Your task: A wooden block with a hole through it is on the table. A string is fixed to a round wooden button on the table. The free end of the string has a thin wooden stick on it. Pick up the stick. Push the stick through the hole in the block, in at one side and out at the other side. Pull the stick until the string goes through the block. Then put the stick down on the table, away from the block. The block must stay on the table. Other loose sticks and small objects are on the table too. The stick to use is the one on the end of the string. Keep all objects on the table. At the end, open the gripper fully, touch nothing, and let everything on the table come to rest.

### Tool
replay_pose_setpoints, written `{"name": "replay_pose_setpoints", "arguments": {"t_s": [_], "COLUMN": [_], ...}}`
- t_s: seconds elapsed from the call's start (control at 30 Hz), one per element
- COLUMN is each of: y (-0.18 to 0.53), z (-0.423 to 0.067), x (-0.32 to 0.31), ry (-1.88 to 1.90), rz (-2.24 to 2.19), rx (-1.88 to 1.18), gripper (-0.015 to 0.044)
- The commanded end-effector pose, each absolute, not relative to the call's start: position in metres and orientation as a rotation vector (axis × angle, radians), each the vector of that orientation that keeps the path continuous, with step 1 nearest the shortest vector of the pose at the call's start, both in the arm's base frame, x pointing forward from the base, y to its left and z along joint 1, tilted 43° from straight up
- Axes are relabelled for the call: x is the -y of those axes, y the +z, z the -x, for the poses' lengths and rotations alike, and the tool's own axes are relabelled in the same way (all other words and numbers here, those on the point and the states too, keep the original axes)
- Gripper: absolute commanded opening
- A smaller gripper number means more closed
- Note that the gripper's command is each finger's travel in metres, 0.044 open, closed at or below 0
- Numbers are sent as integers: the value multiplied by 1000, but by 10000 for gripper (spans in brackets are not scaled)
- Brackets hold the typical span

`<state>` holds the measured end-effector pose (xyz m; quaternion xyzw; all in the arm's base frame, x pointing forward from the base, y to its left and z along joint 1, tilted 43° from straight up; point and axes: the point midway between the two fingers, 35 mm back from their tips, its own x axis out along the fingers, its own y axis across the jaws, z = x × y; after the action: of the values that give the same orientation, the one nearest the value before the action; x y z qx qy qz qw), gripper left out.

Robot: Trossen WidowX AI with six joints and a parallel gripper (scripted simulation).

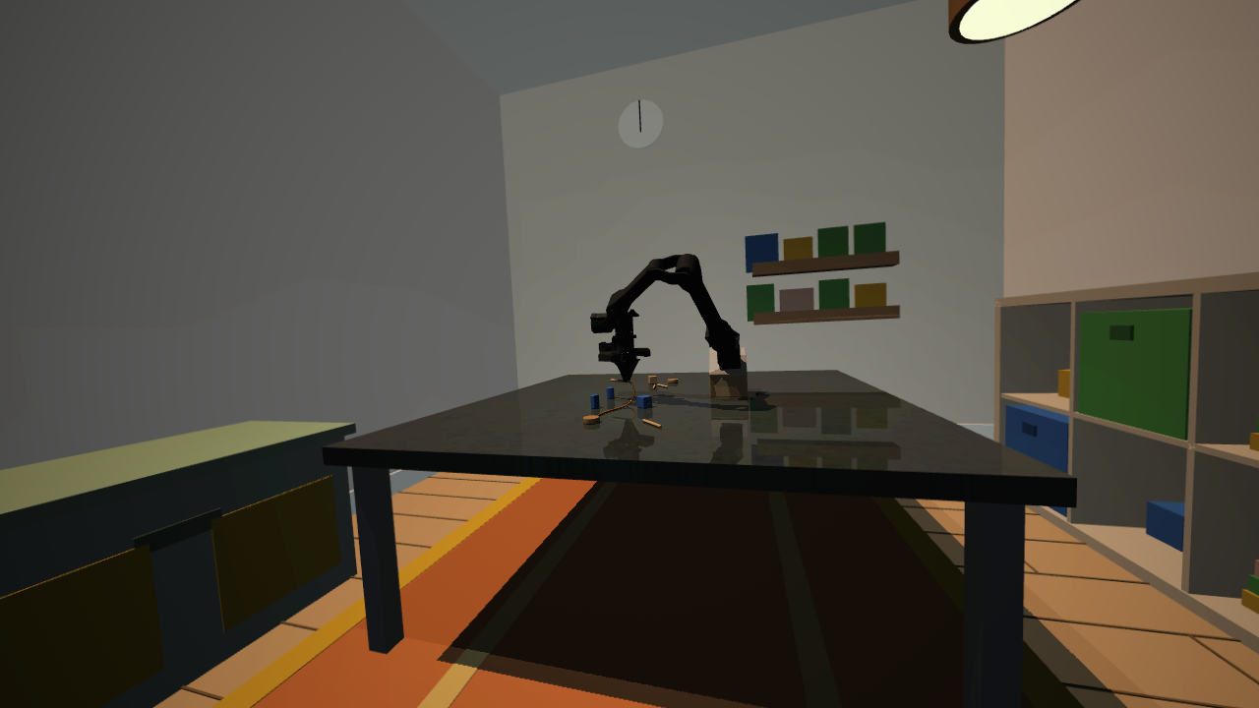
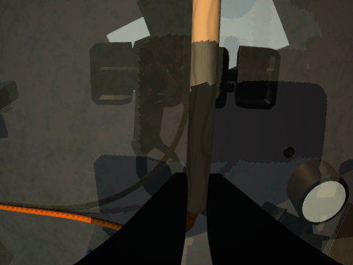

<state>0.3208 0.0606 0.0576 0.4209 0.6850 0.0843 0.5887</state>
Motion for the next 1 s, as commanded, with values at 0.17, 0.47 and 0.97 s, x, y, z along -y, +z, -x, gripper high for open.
{"name": "replay_pose_setpoints", "arguments": {"t_s": [0.17,0.47,0.97], "y": [63,68,76], "z": [-327,-332,-341], "x": [-66,-71,-79], "ry": [451,685,1028], "rz": [-724,-458,-12], "rx": [-1503,-1382,-1125], "gripper": [0,0,0]}}
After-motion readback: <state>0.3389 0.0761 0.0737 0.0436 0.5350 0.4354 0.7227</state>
